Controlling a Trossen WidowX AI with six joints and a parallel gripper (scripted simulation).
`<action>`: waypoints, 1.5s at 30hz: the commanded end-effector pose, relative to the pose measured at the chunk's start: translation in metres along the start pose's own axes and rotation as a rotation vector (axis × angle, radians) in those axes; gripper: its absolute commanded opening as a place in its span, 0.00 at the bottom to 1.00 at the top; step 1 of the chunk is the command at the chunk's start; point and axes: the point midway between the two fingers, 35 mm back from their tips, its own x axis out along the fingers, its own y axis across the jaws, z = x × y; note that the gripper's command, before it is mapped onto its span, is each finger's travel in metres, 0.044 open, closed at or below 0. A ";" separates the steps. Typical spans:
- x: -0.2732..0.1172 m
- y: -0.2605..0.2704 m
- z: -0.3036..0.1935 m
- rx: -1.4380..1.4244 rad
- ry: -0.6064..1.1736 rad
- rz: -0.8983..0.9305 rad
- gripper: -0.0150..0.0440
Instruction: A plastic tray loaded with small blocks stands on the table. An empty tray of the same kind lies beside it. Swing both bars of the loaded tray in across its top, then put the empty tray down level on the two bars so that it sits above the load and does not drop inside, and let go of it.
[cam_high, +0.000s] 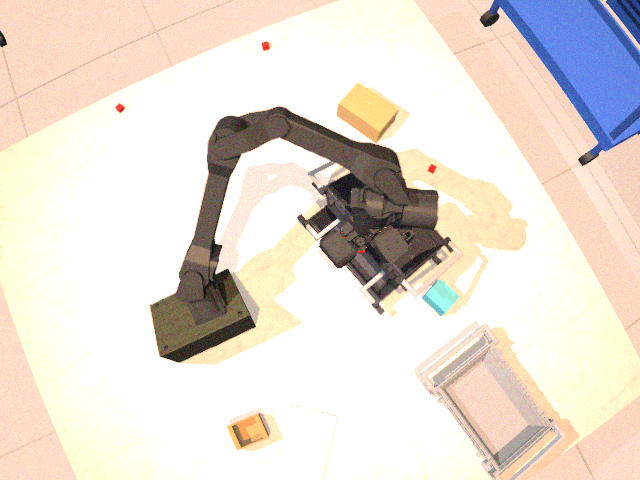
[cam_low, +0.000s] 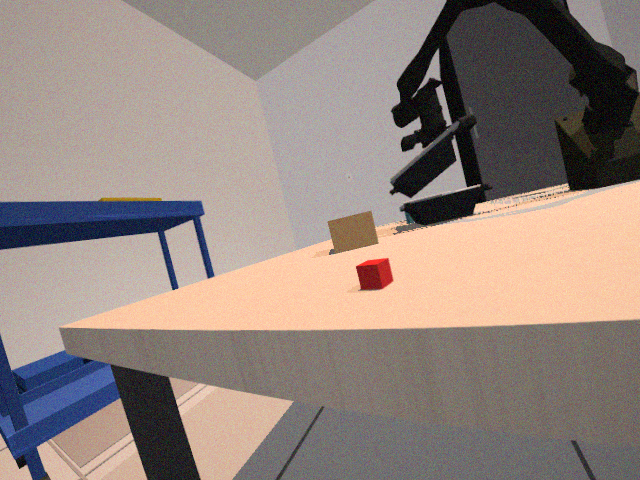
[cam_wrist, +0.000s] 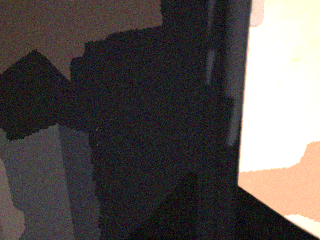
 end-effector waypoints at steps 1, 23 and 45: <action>0.000 0.002 0.001 0.002 -0.004 0.025 0.25; 0.024 -0.007 0.001 0.002 -0.002 0.025 0.25; 0.042 -0.019 0.001 0.002 -0.001 0.025 0.25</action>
